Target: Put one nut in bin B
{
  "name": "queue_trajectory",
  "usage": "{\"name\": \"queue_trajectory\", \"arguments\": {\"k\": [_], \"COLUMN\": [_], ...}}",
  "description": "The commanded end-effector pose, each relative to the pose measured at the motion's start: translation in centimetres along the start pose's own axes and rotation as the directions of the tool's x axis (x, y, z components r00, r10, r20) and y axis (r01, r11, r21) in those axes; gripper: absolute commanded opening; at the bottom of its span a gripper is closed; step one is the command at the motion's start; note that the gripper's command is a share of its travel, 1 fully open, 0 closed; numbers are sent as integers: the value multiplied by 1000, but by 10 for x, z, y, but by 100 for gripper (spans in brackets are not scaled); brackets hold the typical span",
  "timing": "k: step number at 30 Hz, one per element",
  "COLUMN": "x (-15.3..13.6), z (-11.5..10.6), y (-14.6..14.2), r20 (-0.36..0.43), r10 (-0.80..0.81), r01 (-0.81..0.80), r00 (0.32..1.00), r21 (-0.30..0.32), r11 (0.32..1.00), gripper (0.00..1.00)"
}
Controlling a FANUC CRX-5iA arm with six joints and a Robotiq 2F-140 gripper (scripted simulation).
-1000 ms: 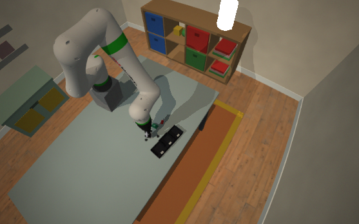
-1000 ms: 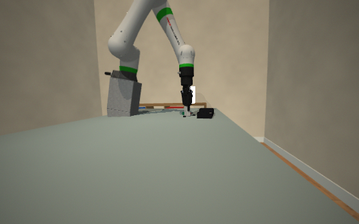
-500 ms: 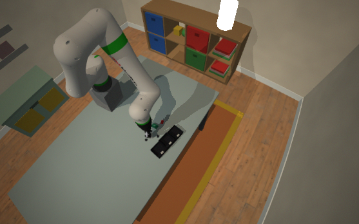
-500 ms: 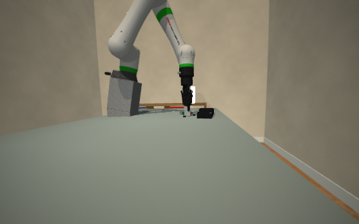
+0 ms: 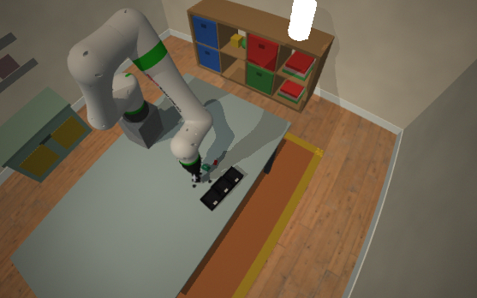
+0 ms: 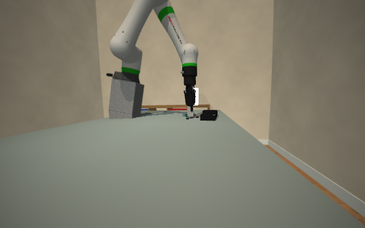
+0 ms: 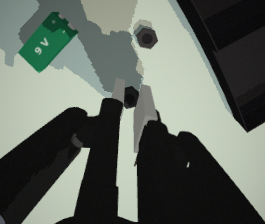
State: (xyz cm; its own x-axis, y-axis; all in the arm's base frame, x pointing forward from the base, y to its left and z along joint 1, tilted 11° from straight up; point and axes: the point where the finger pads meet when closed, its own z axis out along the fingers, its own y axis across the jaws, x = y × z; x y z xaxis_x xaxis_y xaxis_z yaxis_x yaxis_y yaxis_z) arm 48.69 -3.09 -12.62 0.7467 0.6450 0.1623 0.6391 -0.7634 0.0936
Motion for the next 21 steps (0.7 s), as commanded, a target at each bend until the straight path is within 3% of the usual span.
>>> {"name": "queue_trajectory", "arguments": {"k": [1,13,21], "x": [0,0,0], "z": [-16,-49,-49], "y": [0,0,0], "r20": [0,0,0], "r10": [0,0,0], "r01": [0,0,0], "r00": [1000,1000,1000], "r21": [0,0,0], "r11": [1000,1000,1000], "gripper": [7,7,7]}}
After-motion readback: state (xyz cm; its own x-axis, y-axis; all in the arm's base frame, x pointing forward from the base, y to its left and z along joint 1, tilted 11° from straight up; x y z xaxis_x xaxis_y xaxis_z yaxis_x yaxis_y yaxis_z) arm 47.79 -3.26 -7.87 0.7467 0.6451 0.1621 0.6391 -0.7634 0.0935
